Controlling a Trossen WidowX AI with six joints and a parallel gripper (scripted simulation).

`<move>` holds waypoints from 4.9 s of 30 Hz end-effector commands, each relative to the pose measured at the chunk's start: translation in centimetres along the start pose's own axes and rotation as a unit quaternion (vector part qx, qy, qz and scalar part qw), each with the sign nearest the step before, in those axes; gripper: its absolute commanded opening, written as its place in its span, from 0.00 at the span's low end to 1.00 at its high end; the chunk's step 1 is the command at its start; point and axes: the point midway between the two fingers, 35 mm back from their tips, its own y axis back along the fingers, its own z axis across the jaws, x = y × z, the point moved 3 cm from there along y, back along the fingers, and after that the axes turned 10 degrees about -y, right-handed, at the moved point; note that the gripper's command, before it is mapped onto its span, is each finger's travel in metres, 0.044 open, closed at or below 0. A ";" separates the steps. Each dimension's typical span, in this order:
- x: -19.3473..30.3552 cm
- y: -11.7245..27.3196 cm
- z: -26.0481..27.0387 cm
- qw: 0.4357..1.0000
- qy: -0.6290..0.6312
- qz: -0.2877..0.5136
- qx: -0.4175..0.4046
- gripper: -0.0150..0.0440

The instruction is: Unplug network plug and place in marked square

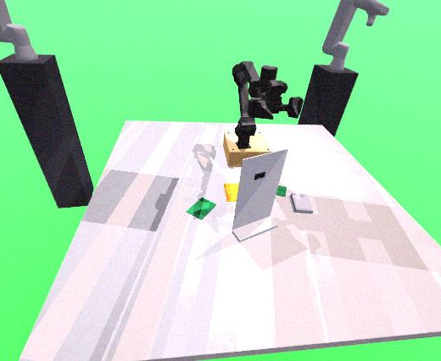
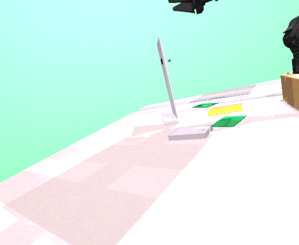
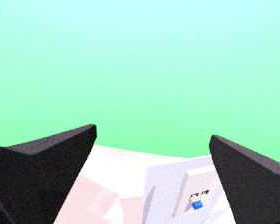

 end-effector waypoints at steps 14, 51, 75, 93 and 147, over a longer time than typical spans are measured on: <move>2.6 -2.4 -3.5 0.992 -0.118 0.035 -0.025 0.52; 11.0 0.3 -16.1 0.797 -0.571 0.159 -0.111 0.52; 13.2 2.2 -17.7 0.706 -0.658 0.216 -0.147 0.52; 13.0 -2.2 -16.3 0.697 -0.666 0.218 -0.156 0.52; 13.1 -7.6 -14.7 0.696 -0.666 0.216 -0.158 0.32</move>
